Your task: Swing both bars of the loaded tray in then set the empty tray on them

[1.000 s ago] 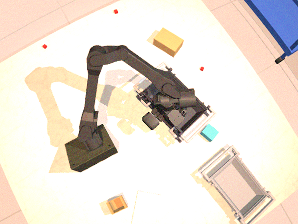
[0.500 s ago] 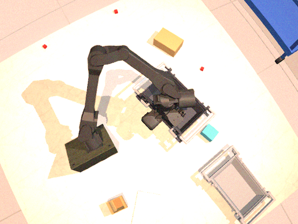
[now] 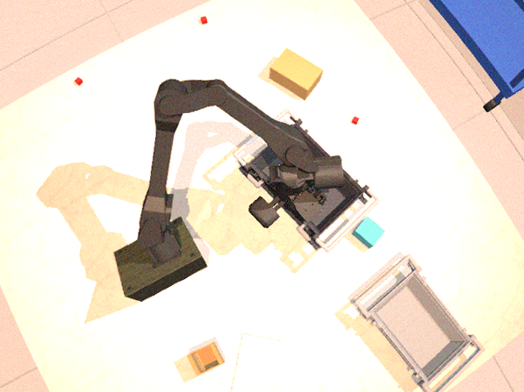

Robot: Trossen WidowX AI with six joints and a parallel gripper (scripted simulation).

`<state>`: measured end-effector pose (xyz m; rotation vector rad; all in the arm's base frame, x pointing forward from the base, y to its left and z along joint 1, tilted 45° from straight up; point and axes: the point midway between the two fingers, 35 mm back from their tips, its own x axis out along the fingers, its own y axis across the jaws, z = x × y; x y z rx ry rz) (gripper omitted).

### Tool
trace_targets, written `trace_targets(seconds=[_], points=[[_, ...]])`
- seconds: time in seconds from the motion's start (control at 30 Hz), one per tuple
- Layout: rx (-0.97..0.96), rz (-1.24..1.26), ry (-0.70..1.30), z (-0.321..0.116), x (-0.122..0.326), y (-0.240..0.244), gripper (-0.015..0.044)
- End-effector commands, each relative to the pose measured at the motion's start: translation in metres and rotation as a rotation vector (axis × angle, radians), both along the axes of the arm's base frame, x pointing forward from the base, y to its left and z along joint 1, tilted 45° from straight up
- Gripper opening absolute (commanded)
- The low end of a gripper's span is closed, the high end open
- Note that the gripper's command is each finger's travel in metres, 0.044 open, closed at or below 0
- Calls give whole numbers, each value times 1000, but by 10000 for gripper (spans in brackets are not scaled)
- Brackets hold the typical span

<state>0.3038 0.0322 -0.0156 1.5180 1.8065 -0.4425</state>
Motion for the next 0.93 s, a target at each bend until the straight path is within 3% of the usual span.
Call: trace_targets(seconds=[0.0, 0.27, 0.73, 0.9], points=[[0, 0, 0, 0, 0, 0, 440], [-3, -1, 0, 7, 2, -8, 440], [-6, -3, 5, 74, 6, -75, 440], [-4, -5, 7, 75, -2, -79, 440]])
